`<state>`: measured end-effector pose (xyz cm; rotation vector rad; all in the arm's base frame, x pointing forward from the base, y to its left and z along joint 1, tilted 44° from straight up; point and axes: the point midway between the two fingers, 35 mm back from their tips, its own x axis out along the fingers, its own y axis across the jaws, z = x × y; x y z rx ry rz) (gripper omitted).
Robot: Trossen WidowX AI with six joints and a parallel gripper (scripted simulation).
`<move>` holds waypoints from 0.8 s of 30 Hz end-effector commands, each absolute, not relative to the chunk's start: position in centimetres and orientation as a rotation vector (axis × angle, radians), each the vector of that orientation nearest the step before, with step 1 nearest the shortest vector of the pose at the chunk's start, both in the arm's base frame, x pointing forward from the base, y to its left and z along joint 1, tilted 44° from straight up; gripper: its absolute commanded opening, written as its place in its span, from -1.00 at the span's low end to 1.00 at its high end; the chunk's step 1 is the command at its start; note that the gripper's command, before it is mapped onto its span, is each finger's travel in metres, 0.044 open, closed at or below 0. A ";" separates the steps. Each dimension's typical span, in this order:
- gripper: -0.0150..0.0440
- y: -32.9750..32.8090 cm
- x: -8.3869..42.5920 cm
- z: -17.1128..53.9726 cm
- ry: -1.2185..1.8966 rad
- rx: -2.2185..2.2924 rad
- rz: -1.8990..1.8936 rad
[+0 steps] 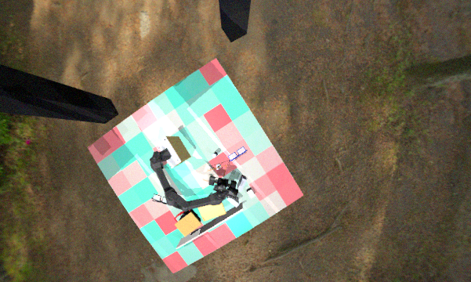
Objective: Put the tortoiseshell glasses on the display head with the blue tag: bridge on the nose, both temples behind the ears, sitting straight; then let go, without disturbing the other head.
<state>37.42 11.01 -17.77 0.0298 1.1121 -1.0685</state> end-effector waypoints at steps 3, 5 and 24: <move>-0.49 11.2 38.2 -17.4 1.102 0.035 -1.060; -0.49 11.2 38.3 -17.4 1.102 0.035 -1.060; -0.49 10.9 39.2 -17.2 1.101 0.035 -1.060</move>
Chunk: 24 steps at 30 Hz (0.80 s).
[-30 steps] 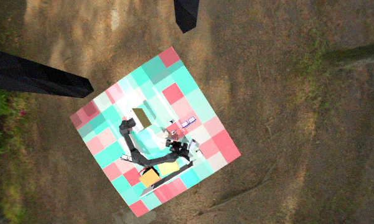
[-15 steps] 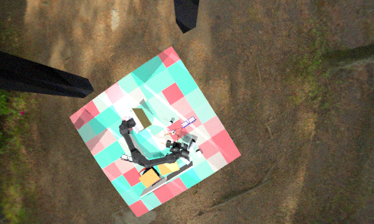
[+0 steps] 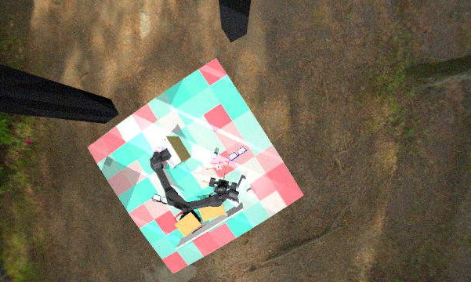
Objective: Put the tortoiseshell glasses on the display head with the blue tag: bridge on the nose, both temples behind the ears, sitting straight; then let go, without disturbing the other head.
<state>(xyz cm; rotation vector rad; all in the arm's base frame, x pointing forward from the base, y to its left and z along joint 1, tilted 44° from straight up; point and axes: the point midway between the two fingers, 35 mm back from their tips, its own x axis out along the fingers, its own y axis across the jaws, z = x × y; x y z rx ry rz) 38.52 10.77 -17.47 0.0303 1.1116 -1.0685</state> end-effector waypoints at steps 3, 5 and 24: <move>-0.49 10.9 39.3 -17.1 1.101 0.035 -1.060; -0.49 10.9 39.4 -17.0 1.101 0.035 -1.060; -0.49 10.5 40.3 -16.6 1.101 0.035 -1.060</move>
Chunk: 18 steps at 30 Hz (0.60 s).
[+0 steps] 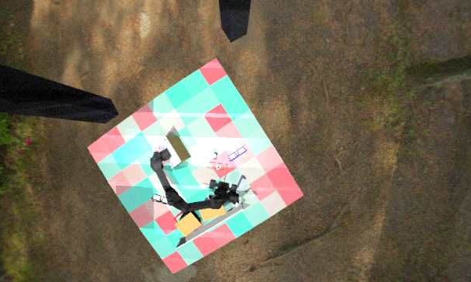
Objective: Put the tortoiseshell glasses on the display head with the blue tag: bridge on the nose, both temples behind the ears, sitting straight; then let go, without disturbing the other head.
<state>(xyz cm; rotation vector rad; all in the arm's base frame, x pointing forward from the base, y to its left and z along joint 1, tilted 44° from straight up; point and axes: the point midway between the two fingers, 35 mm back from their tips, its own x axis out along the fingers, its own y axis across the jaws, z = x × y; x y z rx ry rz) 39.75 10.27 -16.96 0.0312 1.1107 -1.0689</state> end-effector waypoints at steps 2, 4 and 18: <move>-0.49 10.4 40.3 -16.6 1.101 0.035 -1.060; -0.49 10.4 40.4 -16.6 1.101 0.035 -1.060; -0.49 10.4 40.5 -16.5 1.101 0.035 -1.060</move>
